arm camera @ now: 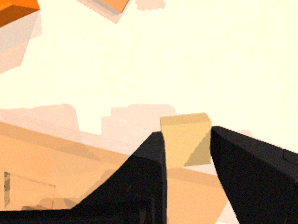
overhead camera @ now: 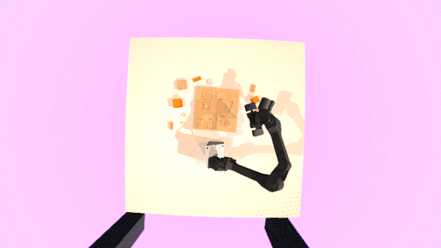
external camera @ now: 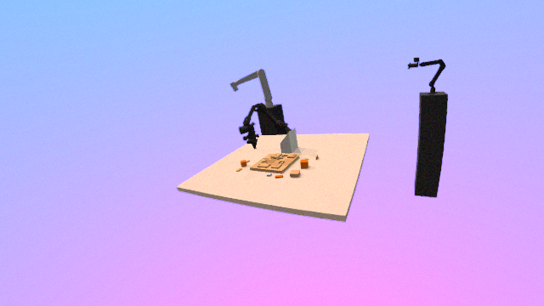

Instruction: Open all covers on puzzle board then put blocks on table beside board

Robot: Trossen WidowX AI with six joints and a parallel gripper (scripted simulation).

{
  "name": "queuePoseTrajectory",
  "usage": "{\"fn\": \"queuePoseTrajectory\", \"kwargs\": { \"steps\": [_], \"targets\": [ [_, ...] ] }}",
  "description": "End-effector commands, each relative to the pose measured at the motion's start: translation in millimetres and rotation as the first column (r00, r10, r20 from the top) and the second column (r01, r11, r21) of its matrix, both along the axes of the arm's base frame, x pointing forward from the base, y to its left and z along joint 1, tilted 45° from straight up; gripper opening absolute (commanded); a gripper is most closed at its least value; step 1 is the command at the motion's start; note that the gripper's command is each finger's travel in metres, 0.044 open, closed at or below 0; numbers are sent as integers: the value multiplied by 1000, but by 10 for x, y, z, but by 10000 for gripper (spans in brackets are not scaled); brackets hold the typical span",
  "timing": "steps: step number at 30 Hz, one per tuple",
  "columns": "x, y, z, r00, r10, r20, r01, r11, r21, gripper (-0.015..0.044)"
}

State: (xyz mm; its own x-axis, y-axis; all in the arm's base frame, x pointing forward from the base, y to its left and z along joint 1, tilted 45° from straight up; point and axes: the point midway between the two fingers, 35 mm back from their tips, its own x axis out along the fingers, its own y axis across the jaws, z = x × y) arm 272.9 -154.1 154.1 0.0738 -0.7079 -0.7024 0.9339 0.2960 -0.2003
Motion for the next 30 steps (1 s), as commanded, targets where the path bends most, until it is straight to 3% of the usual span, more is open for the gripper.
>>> {"fn": "queuePoseTrajectory", "kwargs": {
  "steps": [1,30],
  "targets": [
    [-13,-43,-78,1000,-1,-12,1,1000,8,80],
    [47,-375,-415,1000,-2,-12,2,1000,9,80]
  ]
}}
